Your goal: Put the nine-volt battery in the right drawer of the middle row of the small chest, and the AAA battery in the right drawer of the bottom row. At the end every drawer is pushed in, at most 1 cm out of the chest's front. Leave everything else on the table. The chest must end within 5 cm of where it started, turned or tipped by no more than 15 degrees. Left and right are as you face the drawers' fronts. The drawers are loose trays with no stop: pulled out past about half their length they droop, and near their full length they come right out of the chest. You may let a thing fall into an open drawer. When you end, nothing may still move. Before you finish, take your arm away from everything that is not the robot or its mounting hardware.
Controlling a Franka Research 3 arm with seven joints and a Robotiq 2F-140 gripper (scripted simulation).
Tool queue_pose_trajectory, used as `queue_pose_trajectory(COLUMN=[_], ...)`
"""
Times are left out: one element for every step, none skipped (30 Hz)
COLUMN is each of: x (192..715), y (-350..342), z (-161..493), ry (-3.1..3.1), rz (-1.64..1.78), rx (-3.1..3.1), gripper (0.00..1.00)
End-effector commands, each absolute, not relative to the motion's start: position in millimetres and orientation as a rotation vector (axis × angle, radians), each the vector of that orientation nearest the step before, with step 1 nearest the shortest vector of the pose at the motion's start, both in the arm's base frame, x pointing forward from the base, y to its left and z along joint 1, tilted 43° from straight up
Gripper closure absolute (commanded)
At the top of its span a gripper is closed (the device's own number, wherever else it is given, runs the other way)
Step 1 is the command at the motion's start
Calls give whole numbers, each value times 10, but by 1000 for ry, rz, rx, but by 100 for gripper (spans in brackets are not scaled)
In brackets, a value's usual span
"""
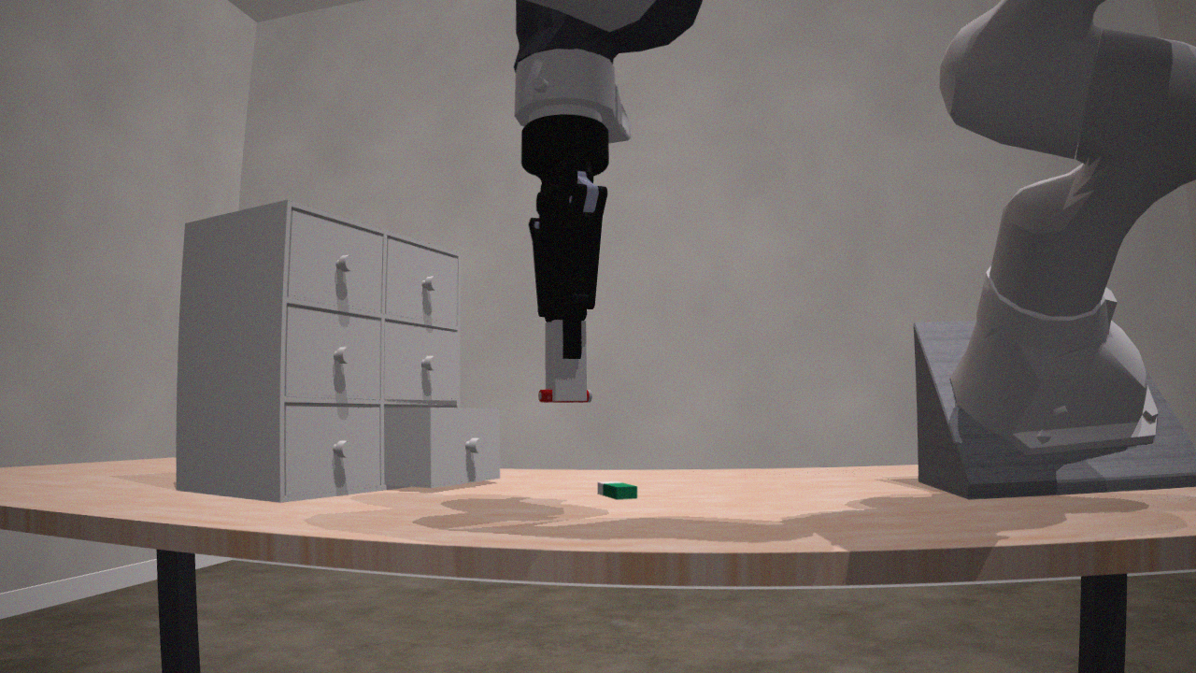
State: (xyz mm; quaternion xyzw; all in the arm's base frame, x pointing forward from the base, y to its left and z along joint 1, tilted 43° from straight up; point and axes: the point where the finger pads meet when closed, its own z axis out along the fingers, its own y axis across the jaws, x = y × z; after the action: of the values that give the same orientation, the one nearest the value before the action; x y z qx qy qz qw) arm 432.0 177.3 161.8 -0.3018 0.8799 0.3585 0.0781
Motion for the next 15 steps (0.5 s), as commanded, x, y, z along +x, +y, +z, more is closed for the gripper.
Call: queue_pose_trajectory(x=[4356,4356,4356,4356,4356,4356,4356,4356,4391,4391,4391,4391,4391,4436,4436], y=[1737,1737,1737,1737,1737,1737,1737,1737,1707,1707,1707,1707,1707,1668,1668], z=[1621,1621,1621,1621,1621,1621,1621,1621,1618,1618,1618,1618,1618,1613,1613], ry=[2652,2652,2652,2652,2652,2652,2652,2652,2663,2663,2663,2663,2663,2677,2677], rz=[1068,1068,1068,1068,1068,1068,1068,1068,1061,1061,1061,1061,1061,1052,1052], rx=[-877,-877,-877,-877,-877,-877,-877,-877,-859,-859,-859,-859,-859,-836,-836], gripper=[97,97,97,97,97,97,97,97,97,97,97,97,97,97,97])
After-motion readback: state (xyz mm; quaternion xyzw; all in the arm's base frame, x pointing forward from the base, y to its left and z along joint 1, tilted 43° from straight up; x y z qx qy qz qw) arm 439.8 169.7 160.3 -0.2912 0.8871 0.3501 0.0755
